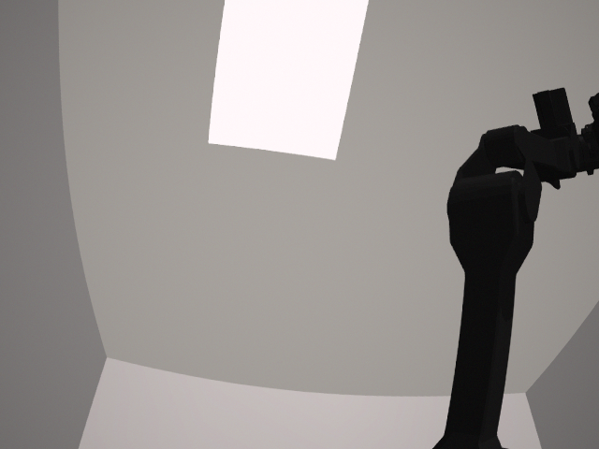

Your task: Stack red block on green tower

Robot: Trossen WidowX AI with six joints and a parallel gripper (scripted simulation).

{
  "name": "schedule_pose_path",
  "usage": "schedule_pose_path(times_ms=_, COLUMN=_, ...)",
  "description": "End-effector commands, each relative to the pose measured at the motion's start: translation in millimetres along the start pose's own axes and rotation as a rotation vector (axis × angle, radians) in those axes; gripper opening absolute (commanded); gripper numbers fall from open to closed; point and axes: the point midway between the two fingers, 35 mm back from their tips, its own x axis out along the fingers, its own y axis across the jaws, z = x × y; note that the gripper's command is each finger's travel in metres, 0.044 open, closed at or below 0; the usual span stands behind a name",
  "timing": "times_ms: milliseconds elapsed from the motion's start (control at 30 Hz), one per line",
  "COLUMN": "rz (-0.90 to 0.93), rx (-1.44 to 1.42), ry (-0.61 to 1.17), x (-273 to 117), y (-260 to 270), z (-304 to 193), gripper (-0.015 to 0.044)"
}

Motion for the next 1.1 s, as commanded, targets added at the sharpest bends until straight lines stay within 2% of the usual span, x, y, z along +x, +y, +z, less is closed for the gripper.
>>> schedule_pose_path(times_ms=0, rz=0.001, rx=-0.005, ry=0.004, x=-1.2, y=0.1, z=-0.7, gripper=0.0426)
schedule_pose_path(times_ms=100, rz=0.013, rx=-0.077, ry=0.063, x=-18.6, y=1.1, z=-13.5, gripper=0.0440)
schedule_pose_path(times_ms=300, rz=0.110, rx=-0.310, ry=0.324, x=-68.6, y=-3.0, z=-83.5, gripper=0.0440)
schedule_pose_path(times_ms=633, rz=0.376, rx=-0.688, ry=0.770, x=-196.1, y=-25.3, z=-180.1, gripper=0.0440)
schedule_pose_path(times_ms=967, rz=0.603, rx=-0.868, ry=1.014, x=-301.5, y=-41.9, z=-202.1, gripper=0.0440)
schedule_pose_path(times_ms=1067, rz=0.621, rx=-0.817, ry=1.086, x=-320.5, y=-43.3, z=-199.9, gripper=0.0440)
